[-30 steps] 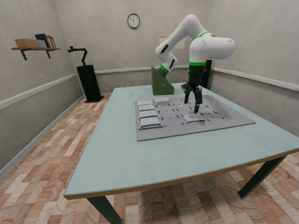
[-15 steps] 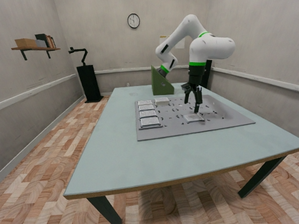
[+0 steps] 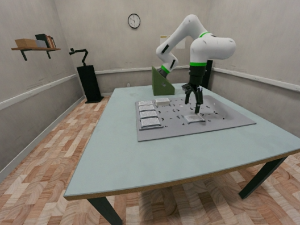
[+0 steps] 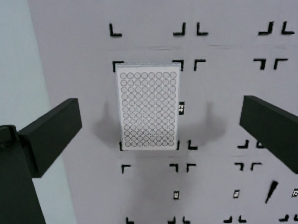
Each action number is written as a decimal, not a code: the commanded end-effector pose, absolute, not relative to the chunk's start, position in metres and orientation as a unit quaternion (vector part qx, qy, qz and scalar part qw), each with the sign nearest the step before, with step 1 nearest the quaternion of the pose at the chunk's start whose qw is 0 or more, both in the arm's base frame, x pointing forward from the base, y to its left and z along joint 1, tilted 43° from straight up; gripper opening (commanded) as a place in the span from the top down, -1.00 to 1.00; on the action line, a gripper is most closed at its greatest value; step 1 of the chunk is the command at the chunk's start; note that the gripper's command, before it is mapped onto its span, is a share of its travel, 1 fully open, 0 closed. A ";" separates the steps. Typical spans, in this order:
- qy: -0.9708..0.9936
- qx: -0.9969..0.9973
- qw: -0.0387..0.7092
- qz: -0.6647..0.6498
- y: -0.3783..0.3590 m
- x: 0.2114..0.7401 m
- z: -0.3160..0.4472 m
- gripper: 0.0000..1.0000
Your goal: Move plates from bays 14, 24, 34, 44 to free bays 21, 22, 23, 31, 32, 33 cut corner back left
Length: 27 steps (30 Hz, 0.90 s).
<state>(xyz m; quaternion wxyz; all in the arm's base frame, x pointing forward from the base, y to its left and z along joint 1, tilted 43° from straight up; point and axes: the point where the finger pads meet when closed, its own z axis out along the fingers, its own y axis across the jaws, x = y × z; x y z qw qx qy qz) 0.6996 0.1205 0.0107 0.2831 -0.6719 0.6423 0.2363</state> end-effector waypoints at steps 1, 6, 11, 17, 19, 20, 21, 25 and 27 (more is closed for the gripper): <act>0.643 -0.672 0.284 0.235 0.119 0.700 0.012 -1.00; 0.643 -0.672 0.284 0.235 0.119 0.700 0.012 -1.00; 0.643 -0.672 0.284 0.235 0.116 0.701 0.009 -0.40; 0.643 -0.672 0.284 0.235 0.099 0.703 -0.008 -0.40; 0.643 -0.672 0.284 0.235 0.097 0.703 -0.011 -0.40; 0.643 -0.672 0.284 0.235 0.097 0.703 -0.011 -0.40; 0.643 -0.672 0.284 0.235 0.094 0.704 -0.013 -0.40; 0.643 -0.672 0.283 0.235 0.082 0.705 -0.025 -0.40; 0.643 -0.672 0.283 0.235 0.077 0.706 -0.030 -0.40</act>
